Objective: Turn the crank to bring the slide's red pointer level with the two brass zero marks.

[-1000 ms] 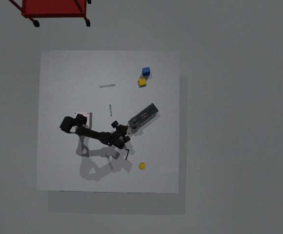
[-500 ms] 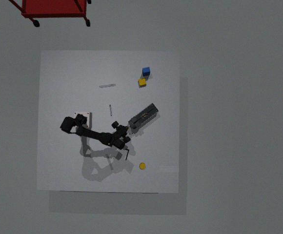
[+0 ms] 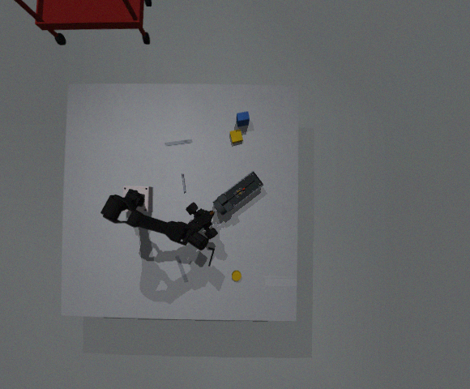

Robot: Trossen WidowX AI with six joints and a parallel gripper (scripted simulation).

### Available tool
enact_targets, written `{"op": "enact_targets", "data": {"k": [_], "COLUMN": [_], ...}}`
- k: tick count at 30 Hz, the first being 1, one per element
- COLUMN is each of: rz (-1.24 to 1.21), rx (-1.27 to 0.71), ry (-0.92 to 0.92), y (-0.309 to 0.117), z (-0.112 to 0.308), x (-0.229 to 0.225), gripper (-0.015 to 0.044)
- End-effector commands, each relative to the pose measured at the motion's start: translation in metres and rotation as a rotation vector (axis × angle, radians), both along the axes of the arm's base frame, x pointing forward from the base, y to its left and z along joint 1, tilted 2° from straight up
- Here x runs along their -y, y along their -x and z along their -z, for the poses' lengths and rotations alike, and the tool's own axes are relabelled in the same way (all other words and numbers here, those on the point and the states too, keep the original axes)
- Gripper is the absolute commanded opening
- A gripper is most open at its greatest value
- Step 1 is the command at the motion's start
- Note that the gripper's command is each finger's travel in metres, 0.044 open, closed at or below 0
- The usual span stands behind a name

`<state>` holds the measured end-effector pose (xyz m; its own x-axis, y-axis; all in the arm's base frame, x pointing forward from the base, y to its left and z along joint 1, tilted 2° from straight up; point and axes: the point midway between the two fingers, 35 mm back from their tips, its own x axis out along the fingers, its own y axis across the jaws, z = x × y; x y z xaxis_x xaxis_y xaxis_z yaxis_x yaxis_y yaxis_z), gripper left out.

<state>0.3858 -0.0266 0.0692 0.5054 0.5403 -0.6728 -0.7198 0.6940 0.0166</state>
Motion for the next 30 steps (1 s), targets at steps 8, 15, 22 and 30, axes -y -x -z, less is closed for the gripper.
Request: {"op": "enact_targets", "data": {"k": [8,15,22,30], "rz": [0.007,0.007,0.007,0.007], "rx": [0.012,0.013,0.013,0.013], "ry": [0.012,0.012,0.013,0.013], "y": [-0.010,-0.013,-0.016,-0.019], "z": [0.002,0.005,0.009,0.015], "x": [0.009,0.013,0.015,0.018], "gripper": [0.0000,0.0000,0.0000,0.0000]}}
